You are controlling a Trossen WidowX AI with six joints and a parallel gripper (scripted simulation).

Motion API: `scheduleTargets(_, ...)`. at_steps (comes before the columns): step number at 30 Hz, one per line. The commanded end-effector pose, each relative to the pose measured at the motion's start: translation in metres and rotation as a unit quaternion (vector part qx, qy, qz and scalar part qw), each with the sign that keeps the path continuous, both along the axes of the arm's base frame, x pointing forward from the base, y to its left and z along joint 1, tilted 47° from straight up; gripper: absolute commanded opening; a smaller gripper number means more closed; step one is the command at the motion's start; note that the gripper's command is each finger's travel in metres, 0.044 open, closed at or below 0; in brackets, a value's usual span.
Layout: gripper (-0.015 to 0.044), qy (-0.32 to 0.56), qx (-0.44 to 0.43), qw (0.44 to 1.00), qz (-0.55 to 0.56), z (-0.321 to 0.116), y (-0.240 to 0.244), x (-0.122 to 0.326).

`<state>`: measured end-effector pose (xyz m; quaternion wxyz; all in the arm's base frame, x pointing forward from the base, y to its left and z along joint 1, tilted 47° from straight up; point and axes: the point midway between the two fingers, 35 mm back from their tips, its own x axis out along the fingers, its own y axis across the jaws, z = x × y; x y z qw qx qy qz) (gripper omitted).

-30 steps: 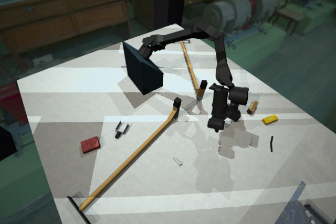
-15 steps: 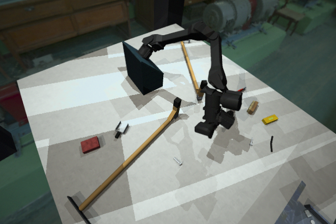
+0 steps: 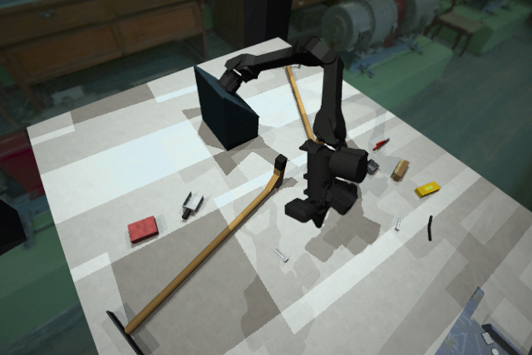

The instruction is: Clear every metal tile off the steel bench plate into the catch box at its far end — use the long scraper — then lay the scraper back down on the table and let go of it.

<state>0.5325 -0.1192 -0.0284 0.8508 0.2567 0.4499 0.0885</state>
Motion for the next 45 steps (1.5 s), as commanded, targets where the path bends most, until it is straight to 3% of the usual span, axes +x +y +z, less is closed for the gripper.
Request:
scheduleTargets(1, 0.0000, 0.006, 0.020, 0.999, -0.026, -0.009, -0.018, -0.003)
scheduleTargets(29, 0.0000, 0.049, 0.131, 0.974, -0.175, -0.061, -0.112, -0.044)
scheduleTargets(45, 0.0000, 0.052, 0.136, 0.972, -0.182, -0.081, -0.101, -0.039)
